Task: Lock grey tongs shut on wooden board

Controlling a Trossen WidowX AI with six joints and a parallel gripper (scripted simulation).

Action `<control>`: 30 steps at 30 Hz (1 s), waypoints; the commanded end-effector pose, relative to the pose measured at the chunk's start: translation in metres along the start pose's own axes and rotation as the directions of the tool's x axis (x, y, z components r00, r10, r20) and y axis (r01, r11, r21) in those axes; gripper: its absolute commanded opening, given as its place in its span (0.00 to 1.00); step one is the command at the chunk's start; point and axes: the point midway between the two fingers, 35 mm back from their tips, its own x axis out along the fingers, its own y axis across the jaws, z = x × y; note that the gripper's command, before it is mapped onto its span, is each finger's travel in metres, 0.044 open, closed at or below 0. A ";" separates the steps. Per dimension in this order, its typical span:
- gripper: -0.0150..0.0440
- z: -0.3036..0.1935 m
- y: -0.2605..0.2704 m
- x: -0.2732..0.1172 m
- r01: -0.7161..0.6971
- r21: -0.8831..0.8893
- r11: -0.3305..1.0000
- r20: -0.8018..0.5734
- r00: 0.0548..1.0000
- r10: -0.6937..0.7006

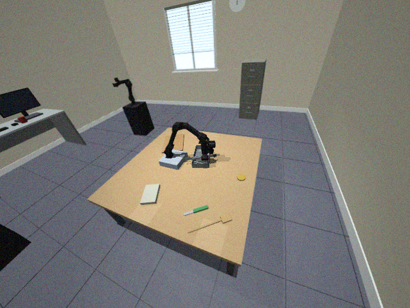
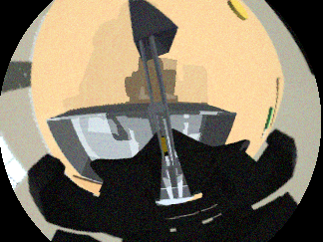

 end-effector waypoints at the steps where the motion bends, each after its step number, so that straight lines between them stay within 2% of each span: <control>1: 0.32 0.000 0.000 0.000 0.001 0.000 1.000 0.000 1.000 -0.001; 5: 0.28 0.000 0.000 0.000 0.001 0.000 1.000 0.000 1.000 -0.001; 11: 0.01 0.000 0.000 0.000 0.001 0.000 1.000 0.000 1.000 -0.001; 12: 0.00 0.000 0.000 -0.003 0.000 0.000 1.000 0.000 1.000 0.000; 15: 0.00 0.003 -0.001 -0.026 0.000 0.001 1.000 0.002 1.000 0.000; 20: 0.00 0.000 0.000 -0.095 -0.002 0.005 1.000 0.004 1.000 0.002; 30: 0.00 0.000 0.000 -0.098 -0.002 0.005 1.000 0.004 1.000 0.002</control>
